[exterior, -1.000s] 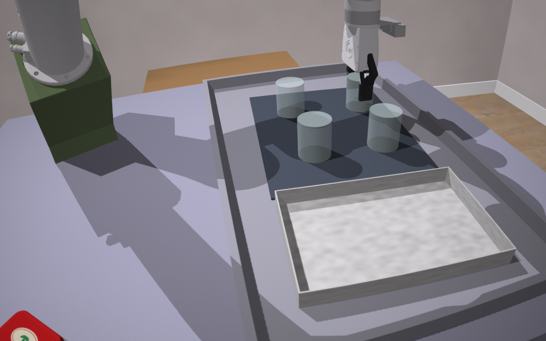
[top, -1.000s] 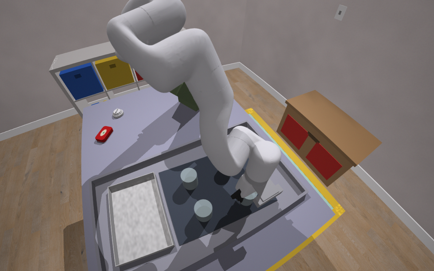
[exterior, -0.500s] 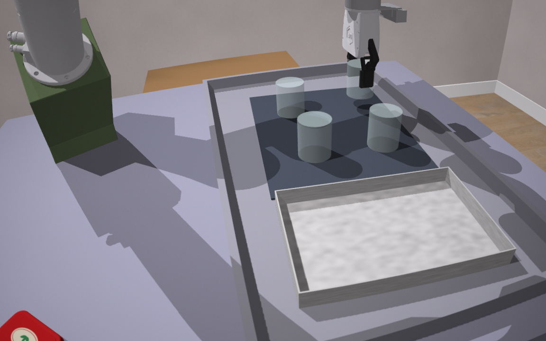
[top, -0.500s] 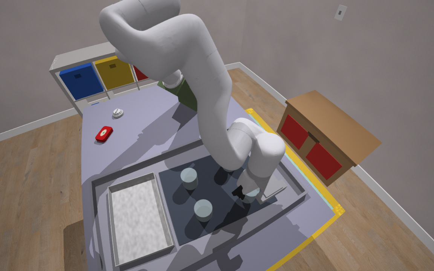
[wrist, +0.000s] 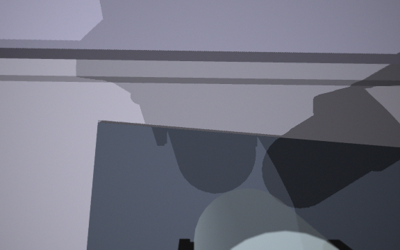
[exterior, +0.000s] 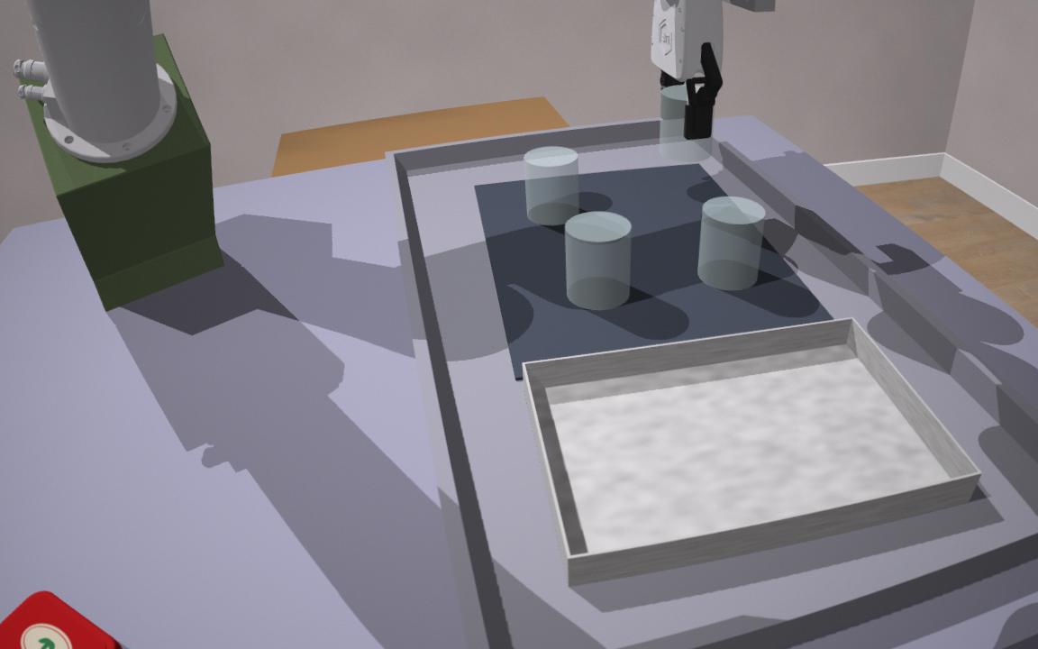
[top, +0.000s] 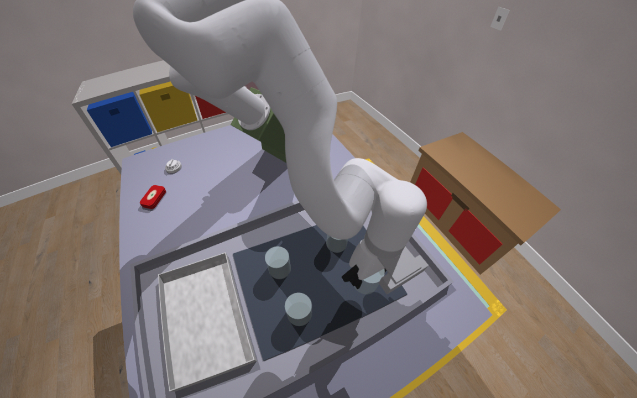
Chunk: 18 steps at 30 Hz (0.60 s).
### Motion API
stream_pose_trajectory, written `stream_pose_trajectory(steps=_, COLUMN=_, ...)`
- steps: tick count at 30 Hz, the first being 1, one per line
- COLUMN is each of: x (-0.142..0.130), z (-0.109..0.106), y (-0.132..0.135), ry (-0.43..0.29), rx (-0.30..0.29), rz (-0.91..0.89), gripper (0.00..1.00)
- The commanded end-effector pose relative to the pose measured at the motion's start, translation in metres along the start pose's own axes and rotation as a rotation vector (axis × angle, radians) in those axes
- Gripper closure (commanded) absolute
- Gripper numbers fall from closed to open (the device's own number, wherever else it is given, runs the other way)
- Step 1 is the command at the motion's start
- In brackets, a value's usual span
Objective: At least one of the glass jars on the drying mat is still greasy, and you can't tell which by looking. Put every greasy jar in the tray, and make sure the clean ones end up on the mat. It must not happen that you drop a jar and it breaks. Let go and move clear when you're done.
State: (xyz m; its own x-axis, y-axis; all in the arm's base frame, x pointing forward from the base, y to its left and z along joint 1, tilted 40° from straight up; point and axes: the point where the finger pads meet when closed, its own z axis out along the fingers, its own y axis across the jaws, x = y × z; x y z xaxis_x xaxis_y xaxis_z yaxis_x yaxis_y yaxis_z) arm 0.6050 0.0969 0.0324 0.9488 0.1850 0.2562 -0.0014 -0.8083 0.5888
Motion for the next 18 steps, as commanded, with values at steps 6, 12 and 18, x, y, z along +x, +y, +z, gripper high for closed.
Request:
stream_pose_trajectory(steps=6, x=0.002, z=-0.023, y=-0.001, ry=0.005, rx=0.003, rz=0.0, gripper=1.0)
stream_pose_trajectory(steps=12, x=0.002, z=-0.039, y=-0.001, ry=0.005, rx=0.003, rz=0.0, gripper=1.0)
stream_pose_trajectory(steps=18, x=0.001, z=-0.052, y=-0.001, ry=0.005, rx=0.003, rz=0.0, gripper=1.0)
